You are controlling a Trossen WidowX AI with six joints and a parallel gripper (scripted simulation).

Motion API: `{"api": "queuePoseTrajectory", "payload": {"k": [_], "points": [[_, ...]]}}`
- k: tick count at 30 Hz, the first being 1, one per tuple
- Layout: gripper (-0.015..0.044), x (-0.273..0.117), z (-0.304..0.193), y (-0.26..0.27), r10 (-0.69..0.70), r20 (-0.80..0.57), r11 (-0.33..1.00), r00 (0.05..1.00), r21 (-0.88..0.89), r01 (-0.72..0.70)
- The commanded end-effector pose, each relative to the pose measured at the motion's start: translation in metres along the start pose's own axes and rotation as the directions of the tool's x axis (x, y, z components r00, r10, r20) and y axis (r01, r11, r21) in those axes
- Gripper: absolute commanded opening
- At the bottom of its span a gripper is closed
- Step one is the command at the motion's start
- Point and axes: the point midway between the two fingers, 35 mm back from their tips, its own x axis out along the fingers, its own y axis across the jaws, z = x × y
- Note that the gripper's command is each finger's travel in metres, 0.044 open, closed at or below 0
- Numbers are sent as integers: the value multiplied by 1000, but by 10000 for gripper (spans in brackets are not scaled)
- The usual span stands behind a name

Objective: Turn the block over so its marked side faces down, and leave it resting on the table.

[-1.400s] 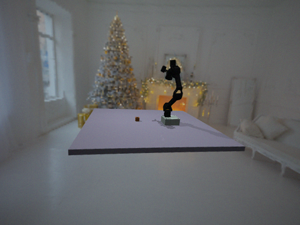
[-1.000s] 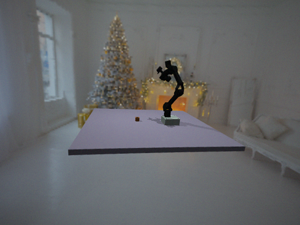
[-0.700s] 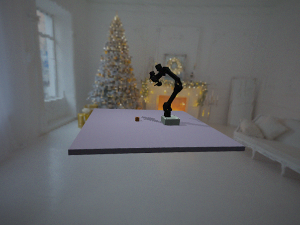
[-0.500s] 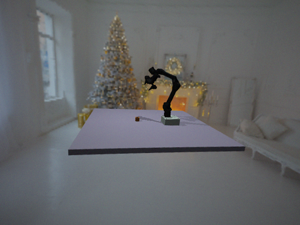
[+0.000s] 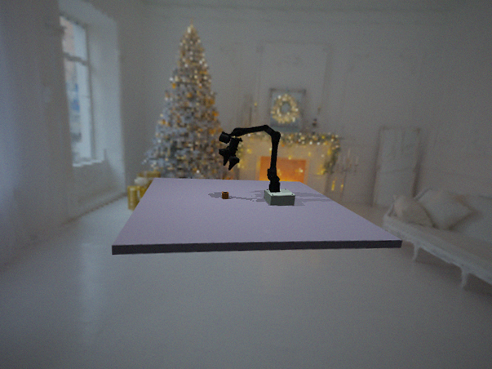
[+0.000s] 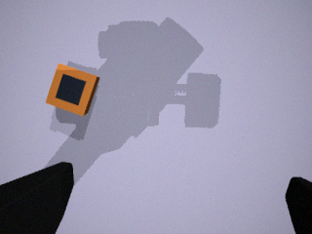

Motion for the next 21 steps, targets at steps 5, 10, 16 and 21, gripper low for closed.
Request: {"api": "queuePoseTrajectory", "payload": {"k": [5,10,16,21], "points": [[440,77,14,80,178,-183,948,967,295,-119],[440,79,18,81,179,-185,947,966,298,-119],[440,110,13,87,179,-185,947,966,298,-119],[440,113,12,88,179,-185,947,966,298,-119]]}}
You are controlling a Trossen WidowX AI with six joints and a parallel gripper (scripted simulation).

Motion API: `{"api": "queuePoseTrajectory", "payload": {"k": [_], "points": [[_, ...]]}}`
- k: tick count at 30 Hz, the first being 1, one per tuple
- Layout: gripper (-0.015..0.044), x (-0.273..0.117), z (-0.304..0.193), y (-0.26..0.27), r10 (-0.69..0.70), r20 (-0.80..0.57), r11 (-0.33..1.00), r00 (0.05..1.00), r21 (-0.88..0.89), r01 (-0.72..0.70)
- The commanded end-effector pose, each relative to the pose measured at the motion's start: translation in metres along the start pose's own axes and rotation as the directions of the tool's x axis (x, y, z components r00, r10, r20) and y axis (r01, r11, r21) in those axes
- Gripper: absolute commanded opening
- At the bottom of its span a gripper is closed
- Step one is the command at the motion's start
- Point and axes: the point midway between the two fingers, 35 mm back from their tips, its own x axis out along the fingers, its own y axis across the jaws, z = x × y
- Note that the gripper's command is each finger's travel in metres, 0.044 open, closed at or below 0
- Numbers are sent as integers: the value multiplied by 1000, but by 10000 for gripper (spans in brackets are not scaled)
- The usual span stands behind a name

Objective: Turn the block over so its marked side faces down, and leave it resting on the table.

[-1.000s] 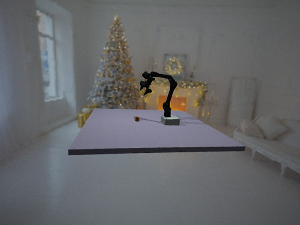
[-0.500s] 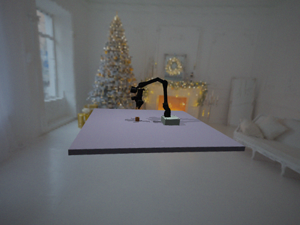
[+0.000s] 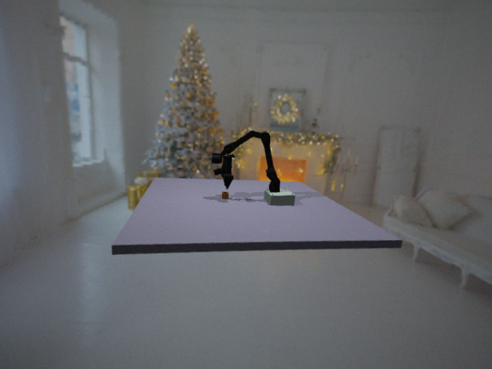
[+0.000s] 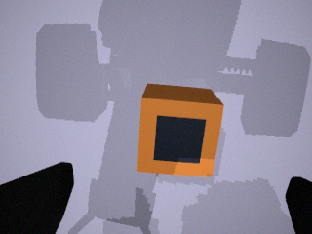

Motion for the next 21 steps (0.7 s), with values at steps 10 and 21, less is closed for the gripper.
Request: {"api": "queuePoseTrajectory", "payload": {"k": [10,21], "points": [[440,23,2,1,2,1,1000,1000,6,-2],[440,41,2,1,2,0,1000,1000,6,-2]]}}
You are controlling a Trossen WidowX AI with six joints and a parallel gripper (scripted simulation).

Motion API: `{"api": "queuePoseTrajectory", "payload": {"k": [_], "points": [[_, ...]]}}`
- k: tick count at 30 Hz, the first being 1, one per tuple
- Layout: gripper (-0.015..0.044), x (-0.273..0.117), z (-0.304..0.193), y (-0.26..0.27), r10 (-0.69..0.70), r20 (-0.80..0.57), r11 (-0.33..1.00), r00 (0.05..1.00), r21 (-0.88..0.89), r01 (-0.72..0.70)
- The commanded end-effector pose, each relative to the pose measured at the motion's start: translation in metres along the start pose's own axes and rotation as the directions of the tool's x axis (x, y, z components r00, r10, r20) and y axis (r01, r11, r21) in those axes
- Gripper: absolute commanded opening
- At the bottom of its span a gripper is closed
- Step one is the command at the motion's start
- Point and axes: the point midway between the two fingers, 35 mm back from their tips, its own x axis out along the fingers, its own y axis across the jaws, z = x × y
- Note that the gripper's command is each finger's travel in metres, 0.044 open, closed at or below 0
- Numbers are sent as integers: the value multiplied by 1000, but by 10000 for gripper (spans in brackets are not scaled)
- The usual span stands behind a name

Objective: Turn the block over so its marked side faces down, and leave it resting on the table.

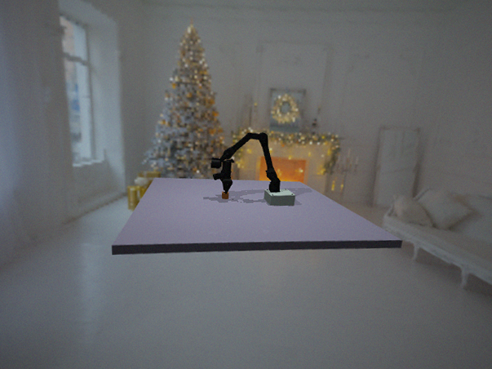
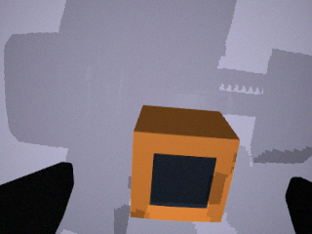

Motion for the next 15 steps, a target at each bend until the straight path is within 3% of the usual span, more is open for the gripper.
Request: {"api": "queuePoseTrajectory", "payload": {"k": [1,9,15], "points": [[440,10,-2,1,3,-10,1000,1000,5,-3],[440,20,-2,1,3,-10,1000,1000,5,-3],[282,20,-2,1,3,-10,1000,1000,5,-3]]}}
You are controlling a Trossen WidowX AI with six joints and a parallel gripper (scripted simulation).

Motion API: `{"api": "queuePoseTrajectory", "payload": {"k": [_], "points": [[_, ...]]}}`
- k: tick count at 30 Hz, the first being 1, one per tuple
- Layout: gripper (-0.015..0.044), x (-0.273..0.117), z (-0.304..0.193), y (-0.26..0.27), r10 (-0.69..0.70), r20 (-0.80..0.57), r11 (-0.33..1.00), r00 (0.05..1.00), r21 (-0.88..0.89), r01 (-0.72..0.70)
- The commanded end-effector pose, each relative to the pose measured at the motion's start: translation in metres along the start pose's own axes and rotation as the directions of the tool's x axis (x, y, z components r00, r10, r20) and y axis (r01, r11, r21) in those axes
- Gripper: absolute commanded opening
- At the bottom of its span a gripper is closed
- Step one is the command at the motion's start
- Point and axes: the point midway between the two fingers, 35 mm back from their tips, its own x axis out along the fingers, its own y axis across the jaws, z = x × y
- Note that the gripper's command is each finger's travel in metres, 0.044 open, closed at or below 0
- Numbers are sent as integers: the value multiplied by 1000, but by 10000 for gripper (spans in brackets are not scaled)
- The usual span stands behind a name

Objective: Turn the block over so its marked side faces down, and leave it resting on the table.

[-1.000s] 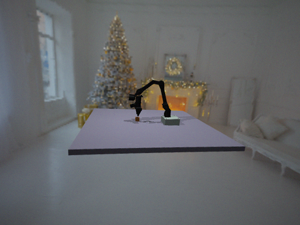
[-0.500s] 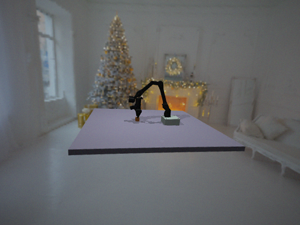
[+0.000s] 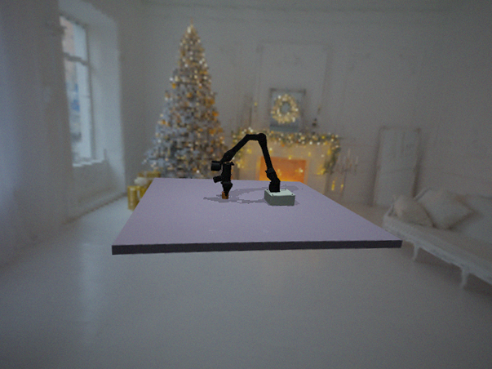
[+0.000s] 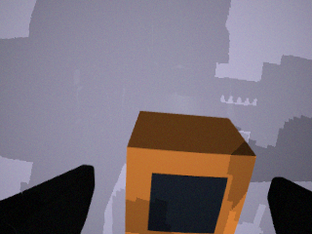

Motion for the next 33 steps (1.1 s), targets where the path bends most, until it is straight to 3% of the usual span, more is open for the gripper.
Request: {"api": "queuePoseTrajectory", "payload": {"k": [1,4,21,24,33], "points": [[256,2,0,0,3,-3,1000,1000,5,-3],[177,2,0,0,3,-3,1000,1000,5,-3],[64,2,0,0,3,-3,1000,1000,5,-3],[0,-9,0,0,3,-3,1000,1000,5,-3],[0,-27,0,0,3,8,1000,1000,6,-3]]}}
